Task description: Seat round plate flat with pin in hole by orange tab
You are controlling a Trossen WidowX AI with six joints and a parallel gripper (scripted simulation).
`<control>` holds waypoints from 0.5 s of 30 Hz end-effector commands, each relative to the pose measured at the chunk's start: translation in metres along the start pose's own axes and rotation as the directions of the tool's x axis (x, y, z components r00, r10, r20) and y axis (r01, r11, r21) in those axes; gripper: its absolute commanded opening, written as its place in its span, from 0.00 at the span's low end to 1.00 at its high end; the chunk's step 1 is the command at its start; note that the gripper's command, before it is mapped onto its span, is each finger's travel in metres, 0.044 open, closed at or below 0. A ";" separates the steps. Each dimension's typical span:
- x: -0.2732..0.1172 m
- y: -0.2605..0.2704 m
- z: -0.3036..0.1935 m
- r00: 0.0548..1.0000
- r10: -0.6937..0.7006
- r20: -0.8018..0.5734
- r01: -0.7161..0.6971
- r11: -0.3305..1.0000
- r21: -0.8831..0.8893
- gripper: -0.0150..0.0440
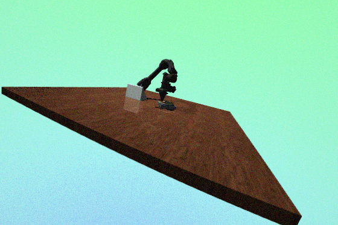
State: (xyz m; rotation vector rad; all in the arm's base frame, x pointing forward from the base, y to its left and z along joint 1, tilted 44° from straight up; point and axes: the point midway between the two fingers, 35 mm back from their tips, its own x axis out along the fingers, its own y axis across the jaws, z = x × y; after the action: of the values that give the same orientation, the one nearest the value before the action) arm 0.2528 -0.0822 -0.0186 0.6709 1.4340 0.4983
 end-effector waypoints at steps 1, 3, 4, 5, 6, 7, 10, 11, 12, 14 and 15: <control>0.001 0.006 -0.006 1.000 0.006 -0.007 -0.006 1.000 -0.002 0.25; 0.001 0.007 -0.008 1.000 0.006 -0.007 -0.006 1.000 -0.001 0.25; 0.001 0.008 -0.008 1.000 0.006 -0.007 -0.006 1.000 -0.001 0.25; 0.001 0.008 -0.009 1.000 0.006 -0.007 -0.006 1.000 -0.001 0.25; 0.001 0.009 -0.009 1.000 0.006 -0.007 -0.006 1.000 -0.001 0.25; 0.001 0.010 -0.010 1.000 0.006 -0.007 -0.006 1.000 -0.001 0.25; 0.001 0.012 -0.011 1.000 0.007 -0.008 -0.007 1.000 -0.001 0.25; 0.001 0.013 -0.011 1.000 0.007 -0.008 -0.007 1.000 -0.001 0.25; 0.000 0.014 -0.012 1.000 0.007 -0.008 -0.007 1.000 -0.001 0.25; 0.000 0.016 -0.013 1.000 0.007 -0.008 -0.007 1.000 -0.001 0.25; 0.000 0.016 -0.013 1.000 0.007 -0.008 -0.007 1.000 -0.001 0.25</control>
State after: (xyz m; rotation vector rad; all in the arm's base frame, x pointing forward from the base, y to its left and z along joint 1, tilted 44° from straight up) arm 0.2437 -0.0742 -0.0118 0.6673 1.4389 0.5013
